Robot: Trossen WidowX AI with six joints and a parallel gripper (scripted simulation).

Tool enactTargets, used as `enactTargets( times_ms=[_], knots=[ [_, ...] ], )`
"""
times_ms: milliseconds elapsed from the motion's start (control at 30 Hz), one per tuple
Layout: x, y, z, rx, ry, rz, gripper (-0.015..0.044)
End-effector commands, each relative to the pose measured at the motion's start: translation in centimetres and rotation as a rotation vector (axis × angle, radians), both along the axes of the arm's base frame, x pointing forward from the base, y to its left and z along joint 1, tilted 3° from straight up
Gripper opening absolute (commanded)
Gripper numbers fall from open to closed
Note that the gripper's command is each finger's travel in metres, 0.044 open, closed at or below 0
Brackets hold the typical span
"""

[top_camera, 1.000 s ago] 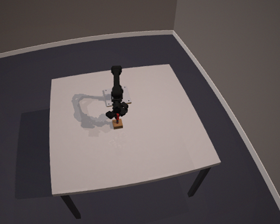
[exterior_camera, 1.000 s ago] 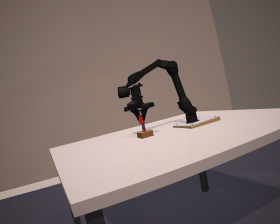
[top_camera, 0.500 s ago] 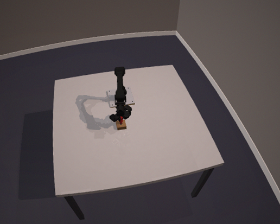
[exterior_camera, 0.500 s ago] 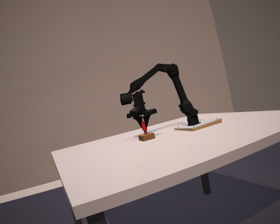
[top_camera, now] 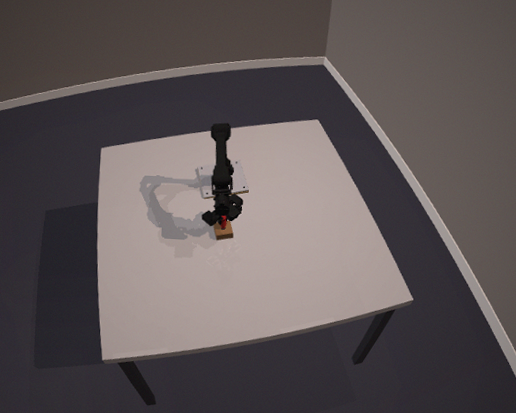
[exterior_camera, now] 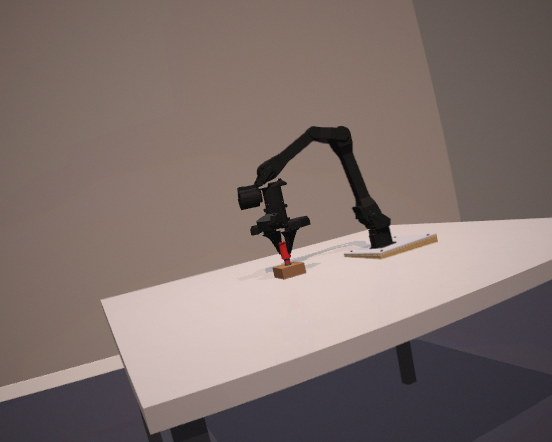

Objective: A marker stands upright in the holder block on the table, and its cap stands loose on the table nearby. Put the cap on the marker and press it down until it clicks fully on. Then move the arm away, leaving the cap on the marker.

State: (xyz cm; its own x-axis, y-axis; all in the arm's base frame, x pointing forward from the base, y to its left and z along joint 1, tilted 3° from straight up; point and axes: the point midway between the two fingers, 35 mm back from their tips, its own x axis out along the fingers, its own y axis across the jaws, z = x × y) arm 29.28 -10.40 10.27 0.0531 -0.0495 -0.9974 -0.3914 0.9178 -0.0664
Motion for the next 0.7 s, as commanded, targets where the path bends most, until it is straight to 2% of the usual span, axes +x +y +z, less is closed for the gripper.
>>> enactTargets(
  times_ms=[0, 500, 600, 667],
  knots=[
    [0.0, 0.0, 0.0, 0.0, 0.0, 0.0, 0.0053],
    [0.0, 0.0, 0.0, 0.0, 0.0, 0.0, 0.044],
    [0.1, 0.0, 0.8, 0.0, 0.0, 0.0, 0.044],
    [0.1, 0.1, 3.1, 0.0, 0.0, 0.0, 0.044]
  ],
)
